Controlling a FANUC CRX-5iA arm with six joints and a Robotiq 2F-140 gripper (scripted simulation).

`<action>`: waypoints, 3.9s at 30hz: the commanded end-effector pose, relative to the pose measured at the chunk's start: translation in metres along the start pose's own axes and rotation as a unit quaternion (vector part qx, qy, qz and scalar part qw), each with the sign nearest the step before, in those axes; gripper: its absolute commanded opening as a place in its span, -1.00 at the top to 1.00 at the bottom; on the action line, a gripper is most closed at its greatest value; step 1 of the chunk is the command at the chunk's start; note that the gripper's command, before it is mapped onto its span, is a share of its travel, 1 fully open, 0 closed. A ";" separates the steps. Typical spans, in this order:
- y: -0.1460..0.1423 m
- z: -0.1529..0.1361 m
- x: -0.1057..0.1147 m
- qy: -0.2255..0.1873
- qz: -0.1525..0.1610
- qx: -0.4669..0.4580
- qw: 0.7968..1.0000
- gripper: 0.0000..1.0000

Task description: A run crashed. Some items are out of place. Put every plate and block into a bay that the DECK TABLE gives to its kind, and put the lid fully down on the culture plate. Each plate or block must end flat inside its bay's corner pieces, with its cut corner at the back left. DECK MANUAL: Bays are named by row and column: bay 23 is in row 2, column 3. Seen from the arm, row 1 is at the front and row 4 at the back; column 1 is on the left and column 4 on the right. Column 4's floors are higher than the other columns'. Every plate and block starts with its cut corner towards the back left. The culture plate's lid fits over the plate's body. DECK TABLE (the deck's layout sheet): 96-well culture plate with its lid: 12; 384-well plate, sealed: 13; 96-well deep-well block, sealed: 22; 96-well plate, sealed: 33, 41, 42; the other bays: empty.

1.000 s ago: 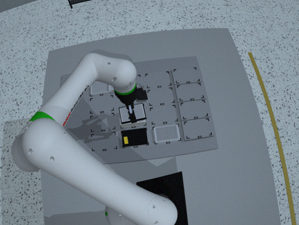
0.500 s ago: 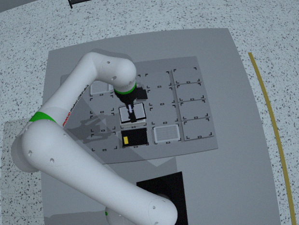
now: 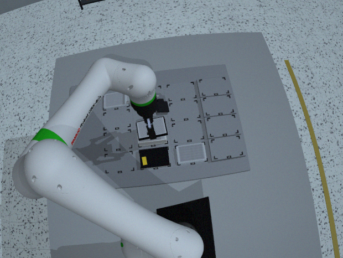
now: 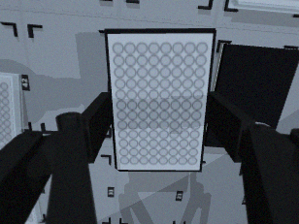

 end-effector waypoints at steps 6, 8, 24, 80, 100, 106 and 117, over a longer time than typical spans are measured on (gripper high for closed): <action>-0.008 0.019 0.000 0.001 0.001 -0.040 0.999 0.80; -0.010 0.024 0.000 0.001 0.001 -0.040 0.999 0.80; -0.025 0.059 0.000 0.001 0.001 -0.040 0.999 0.80; -0.074 0.176 0.001 0.001 0.001 -0.040 0.999 0.80; -0.074 0.174 -0.011 0.001 0.001 -0.040 0.999 0.80; -0.074 0.174 -0.019 0.001 0.001 -0.040 0.999 0.80; -0.074 0.174 -0.031 0.001 0.001 -0.040 0.999 0.80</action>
Point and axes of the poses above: the point where the finger pads meet when closed, its own x axis back along the fingers, its own y axis across the jaws, z = x × y, the point moved 10 cm from there along x, back along the fingers, and after that the axes turned 5 degrees about x, right-handed, at the moved point
